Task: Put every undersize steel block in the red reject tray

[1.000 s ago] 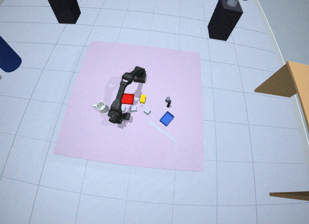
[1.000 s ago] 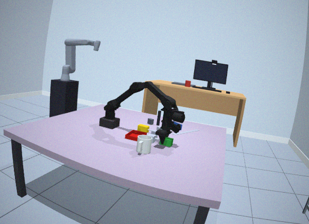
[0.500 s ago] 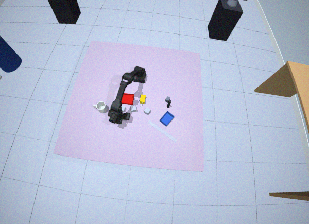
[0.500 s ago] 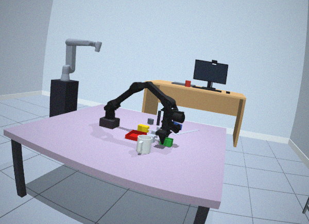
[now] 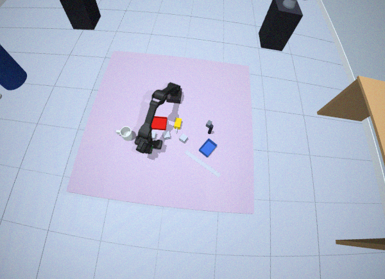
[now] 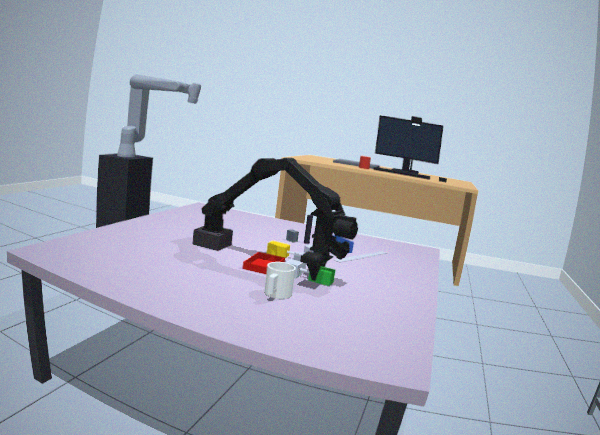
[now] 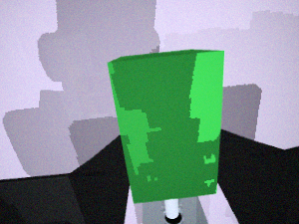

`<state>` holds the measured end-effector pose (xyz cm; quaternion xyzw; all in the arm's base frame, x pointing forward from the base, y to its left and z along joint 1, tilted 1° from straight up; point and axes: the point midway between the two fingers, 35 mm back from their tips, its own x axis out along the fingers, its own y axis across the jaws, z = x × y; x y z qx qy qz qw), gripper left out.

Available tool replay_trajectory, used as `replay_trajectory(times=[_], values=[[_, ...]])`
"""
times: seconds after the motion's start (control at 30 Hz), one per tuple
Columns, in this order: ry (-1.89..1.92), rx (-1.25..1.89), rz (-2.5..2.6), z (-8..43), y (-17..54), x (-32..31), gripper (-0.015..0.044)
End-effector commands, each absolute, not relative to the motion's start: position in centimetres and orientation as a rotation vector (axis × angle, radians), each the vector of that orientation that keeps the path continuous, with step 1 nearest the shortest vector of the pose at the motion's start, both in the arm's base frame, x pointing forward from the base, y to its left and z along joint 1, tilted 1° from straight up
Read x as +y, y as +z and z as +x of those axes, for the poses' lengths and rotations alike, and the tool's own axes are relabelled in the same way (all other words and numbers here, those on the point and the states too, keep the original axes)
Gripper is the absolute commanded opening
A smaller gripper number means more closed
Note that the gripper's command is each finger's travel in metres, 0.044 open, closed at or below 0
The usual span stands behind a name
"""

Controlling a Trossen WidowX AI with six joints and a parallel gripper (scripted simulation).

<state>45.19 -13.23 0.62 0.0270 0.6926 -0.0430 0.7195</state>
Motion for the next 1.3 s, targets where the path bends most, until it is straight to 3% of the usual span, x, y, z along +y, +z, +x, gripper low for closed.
replay_trajectory(times=[0.0, 1.27], values=[[-0.096, 1.522, 0.060, 45.1, 1.3, -13.3, 0.0000], [-0.096, 1.523, 0.060, 44.0, 1.1, -13.3, 0.0000]])
